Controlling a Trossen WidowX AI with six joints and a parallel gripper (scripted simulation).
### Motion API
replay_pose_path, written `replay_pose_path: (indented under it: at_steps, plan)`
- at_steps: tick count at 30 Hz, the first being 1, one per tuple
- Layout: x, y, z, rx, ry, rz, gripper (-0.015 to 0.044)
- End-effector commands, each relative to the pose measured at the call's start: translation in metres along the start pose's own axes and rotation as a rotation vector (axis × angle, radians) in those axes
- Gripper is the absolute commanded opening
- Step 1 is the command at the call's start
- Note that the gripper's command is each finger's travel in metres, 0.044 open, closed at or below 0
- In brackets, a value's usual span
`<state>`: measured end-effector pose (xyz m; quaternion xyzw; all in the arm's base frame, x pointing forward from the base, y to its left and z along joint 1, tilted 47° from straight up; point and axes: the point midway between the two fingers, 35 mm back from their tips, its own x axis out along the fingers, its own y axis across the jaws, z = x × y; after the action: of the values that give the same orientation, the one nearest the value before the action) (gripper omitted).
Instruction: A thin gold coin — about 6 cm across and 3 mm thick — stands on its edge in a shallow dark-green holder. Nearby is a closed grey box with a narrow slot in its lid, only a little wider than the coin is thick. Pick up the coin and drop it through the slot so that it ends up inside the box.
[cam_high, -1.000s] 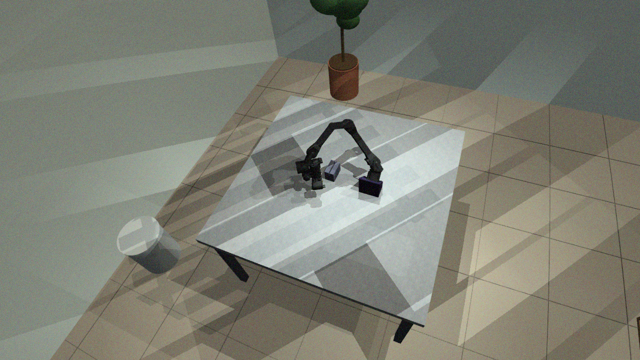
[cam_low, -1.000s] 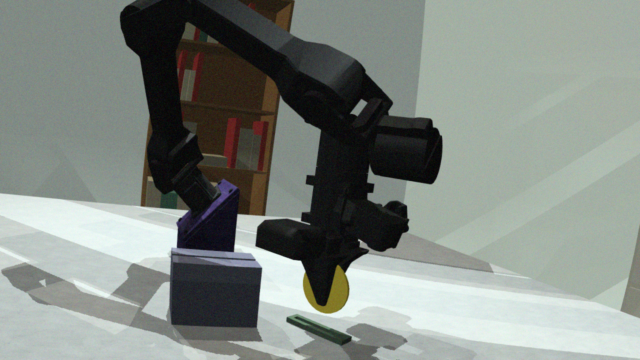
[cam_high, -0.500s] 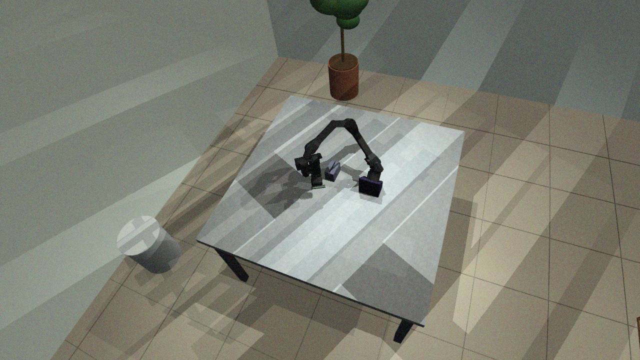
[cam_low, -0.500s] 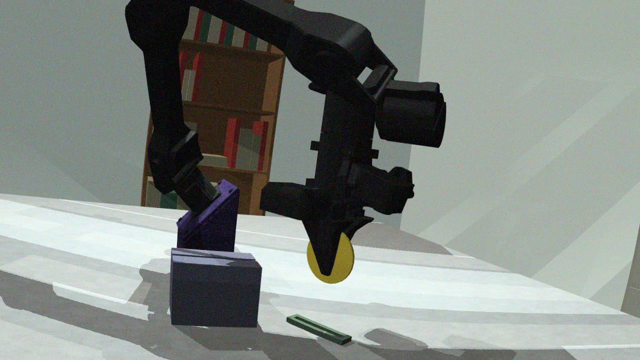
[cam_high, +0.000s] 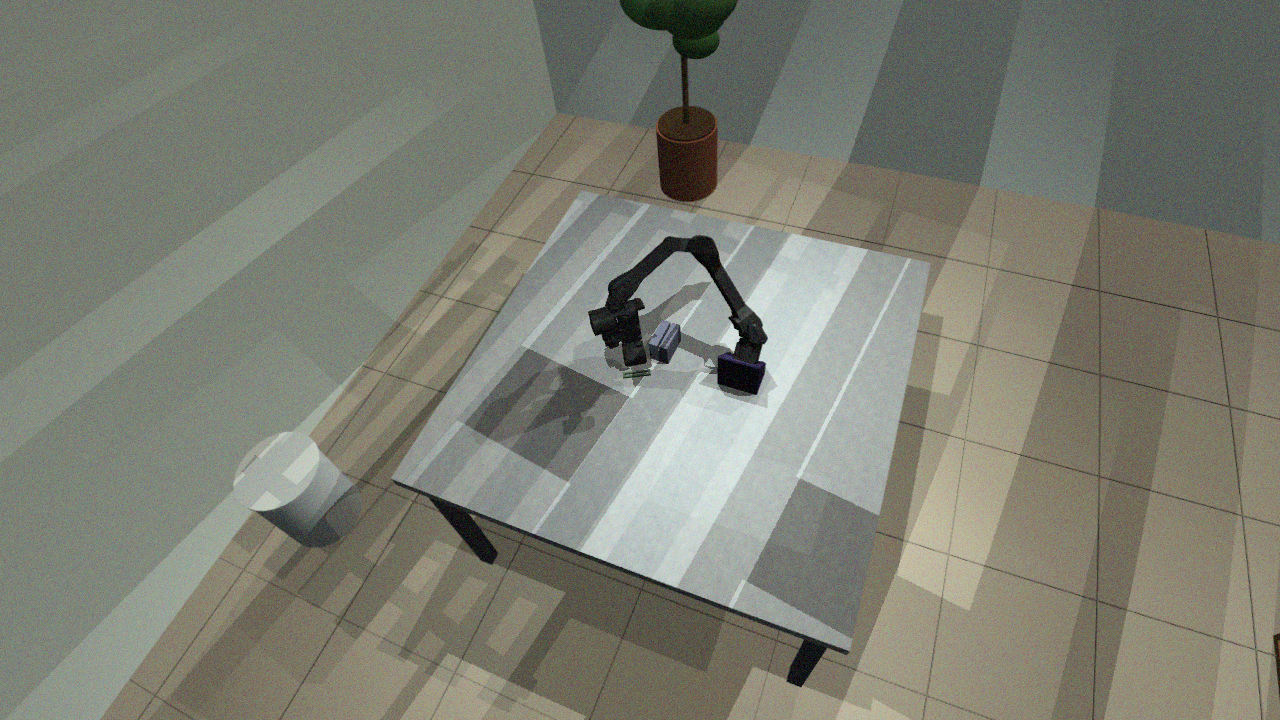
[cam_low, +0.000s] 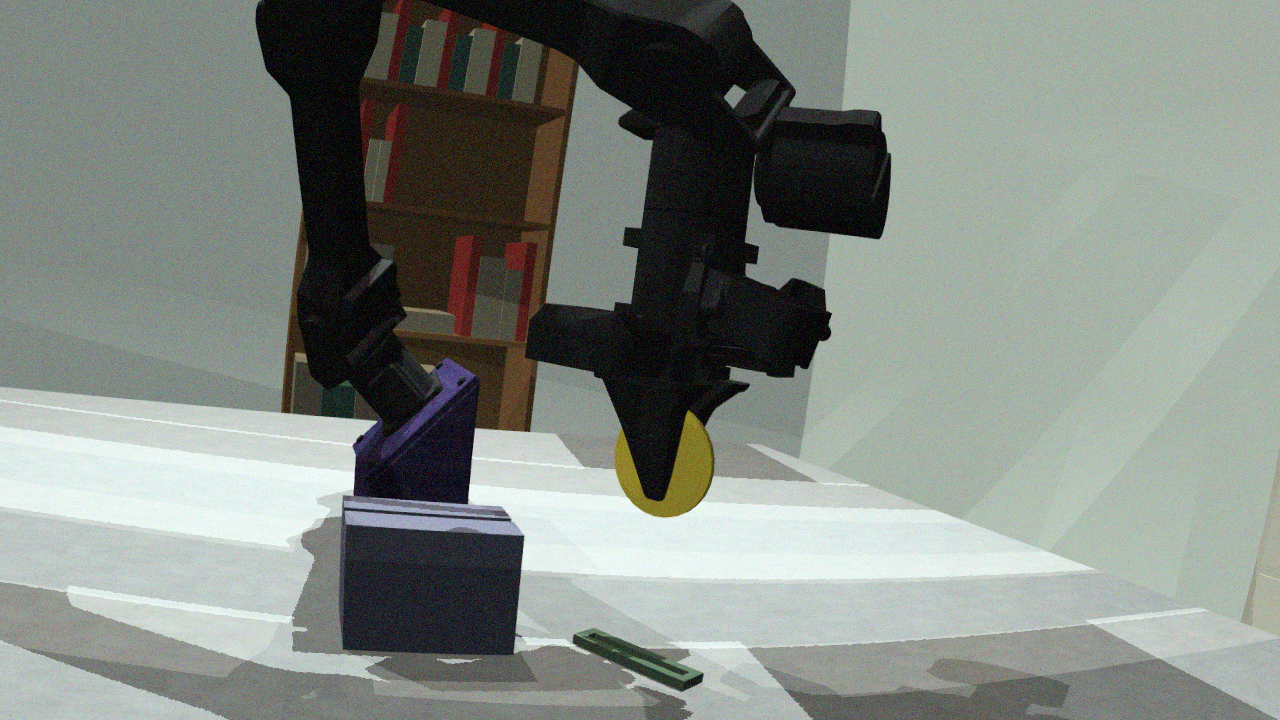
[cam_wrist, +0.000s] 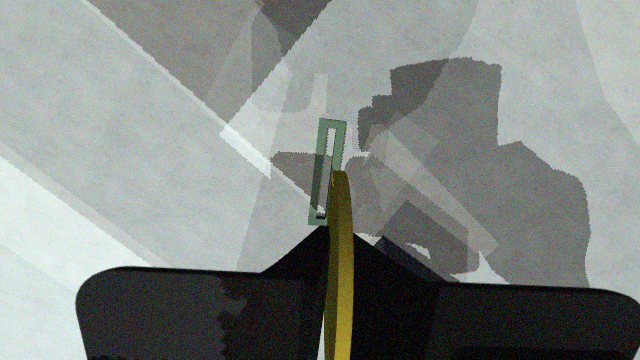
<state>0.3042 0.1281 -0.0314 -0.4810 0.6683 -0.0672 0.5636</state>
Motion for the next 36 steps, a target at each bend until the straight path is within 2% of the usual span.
replay_pose_path:
  at_steps: [1,26,36]
  plan:
    - [-0.002,0.000,-0.001,-0.098,-0.001,0.003,0.0000]
    - [-0.002,-0.001,-0.008,-0.958,-0.002,0.002,0.0000]
    - [-0.003,-0.008,-0.014,-0.981,-0.002,0.003,0.0000]
